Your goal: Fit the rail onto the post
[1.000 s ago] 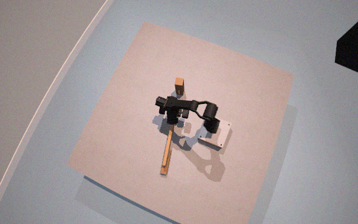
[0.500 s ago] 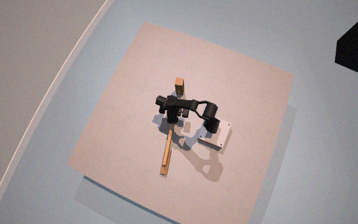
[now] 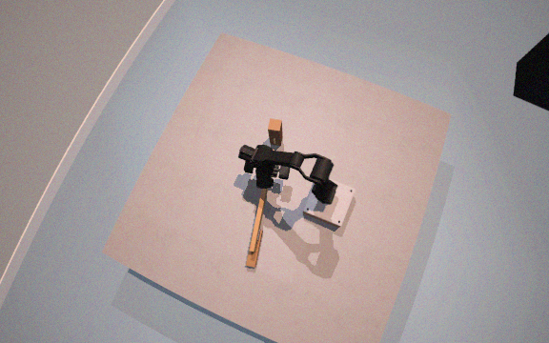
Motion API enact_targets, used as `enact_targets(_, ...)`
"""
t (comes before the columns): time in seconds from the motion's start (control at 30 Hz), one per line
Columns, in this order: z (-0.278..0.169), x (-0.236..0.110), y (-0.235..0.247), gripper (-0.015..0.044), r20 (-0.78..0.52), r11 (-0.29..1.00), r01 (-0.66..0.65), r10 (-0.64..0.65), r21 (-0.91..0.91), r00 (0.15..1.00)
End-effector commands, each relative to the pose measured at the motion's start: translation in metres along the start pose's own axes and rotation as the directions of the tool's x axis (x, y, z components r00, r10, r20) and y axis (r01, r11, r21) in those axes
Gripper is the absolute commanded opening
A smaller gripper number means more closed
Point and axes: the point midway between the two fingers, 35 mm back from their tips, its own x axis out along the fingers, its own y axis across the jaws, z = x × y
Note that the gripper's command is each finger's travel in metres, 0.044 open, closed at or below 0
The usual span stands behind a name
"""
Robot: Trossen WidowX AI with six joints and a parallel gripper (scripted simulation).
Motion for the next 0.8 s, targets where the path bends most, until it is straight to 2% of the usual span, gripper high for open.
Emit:
enact_targets(0.0, -0.0019, -0.0015, -0.0023, 0.0000, -0.001, 1.000, 0.005, -0.005, -0.002, 1.000)
enact_targets(0.77, -0.0089, -0.0014, -0.0025, 0.0000, -0.001, 1.000, 0.005, -0.005, -0.002, 1.000)
